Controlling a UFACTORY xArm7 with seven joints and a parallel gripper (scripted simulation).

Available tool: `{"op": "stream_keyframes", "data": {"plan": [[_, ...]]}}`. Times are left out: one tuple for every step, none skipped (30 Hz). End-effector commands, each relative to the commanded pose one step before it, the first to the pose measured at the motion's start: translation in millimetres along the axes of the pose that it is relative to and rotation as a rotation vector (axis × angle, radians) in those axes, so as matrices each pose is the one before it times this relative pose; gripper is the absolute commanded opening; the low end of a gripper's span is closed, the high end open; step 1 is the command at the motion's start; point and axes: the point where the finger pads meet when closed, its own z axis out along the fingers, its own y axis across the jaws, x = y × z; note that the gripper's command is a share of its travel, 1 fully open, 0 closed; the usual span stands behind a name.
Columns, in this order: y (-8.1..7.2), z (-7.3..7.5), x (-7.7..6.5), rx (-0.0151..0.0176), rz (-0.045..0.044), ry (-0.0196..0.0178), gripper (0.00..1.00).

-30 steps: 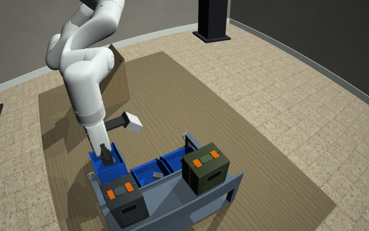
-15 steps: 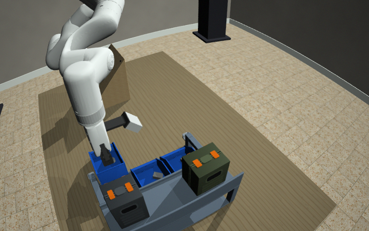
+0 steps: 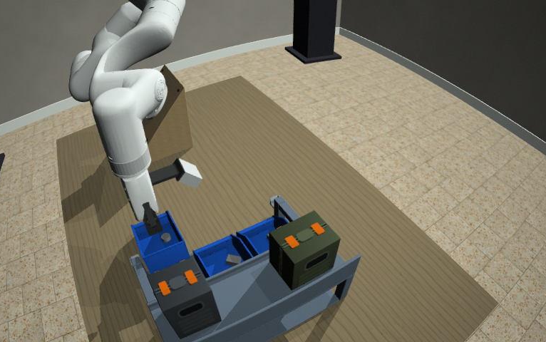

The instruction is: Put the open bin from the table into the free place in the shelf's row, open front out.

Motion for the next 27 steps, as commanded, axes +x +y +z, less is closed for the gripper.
{"op": "stream_keyframes", "data": {"plan": [[-6.39, -1.51, 1.03, -0.01484, -0.00220, 0.00113, 0.33], [0.00, 0.00, 0.00, 0.00000, 0.00000, 0.00000, 0.33], [0.00, 0.00, 0.00, 0.00000, 0.00000, 0.00000, 0.33], [0.00, 0.00, 0.00, 0.00000, 0.00000, 0.00000, 0.33], [0.00, 0.00, 0.00, 0.00000, 0.00000, 0.00000, 0.33], [0.00, 0.00, 0.00, 0.00000, 0.00000, 0.00000, 0.33], [0.00, 0.00, 0.00, 0.00000, 0.00000, 0.00000, 0.33], [0.00, 0.00, 0.00, 0.00000, 0.00000, 0.00000, 0.33], [-9.31, 2.26, 0.00, 0.00002, -0.00001, -0.00003, 0.33], [-9.70, 2.42, 0.05, 0.00006, 0.00001, 0.00006, 0.33], [-9.70, 2.42, 0.05, 0.00006, 0.00001, 0.00006, 0.33], [-9.70, 2.42, 0.05, 0.00006, 0.00001, 0.00006, 0.33], [-9.70, 2.42, 0.05, 0.00006, 0.00001, 0.00006, 0.33], [0.00, 0.00, 0.00, 0.00000, 0.00000, 0.00000, 0.33], [0.00, 0.00, 0.00, 0.00000, 0.00000, 0.00000, 0.33], [0.00, 0.00, 0.00, 0.00000, 0.00000, 0.00000, 0.33], [0.00, 0.00, 0.00, 0.00000, 0.00000, 0.00000, 0.33], [0.00, 0.00, 0.00, 0.00000, 0.00000, 0.00000, 0.33], [0.00, 0.00, 0.00, 0.00000, 0.00000, 0.00000, 0.33], [0.00, 0.00, 0.00, 0.00000, 0.00000, 0.00000, 0.33], [0.00, 0.00, 0.00, 0.00000, 0.00000, 0.00000, 0.33], [0.00, 0.00, 0.00, 0.00000, 0.00000, 0.00000, 0.33], [0.00, 0.00, 0.00, 0.00000, 0.00000, 0.00000, 0.33], [0.00, 0.00, 0.00, 0.00000, 0.00000, 0.00000, 0.33], [0.00, 0.00, 0.00, 0.00000, 0.00000, 0.00000, 0.33], [-10.25, 2.53, 0.04, -0.00004, -0.00006, 0.00000, 0.33], [-10.67, 2.68, 0.08, 0.00009, 0.00002, 0.00006, 0.33]]}}
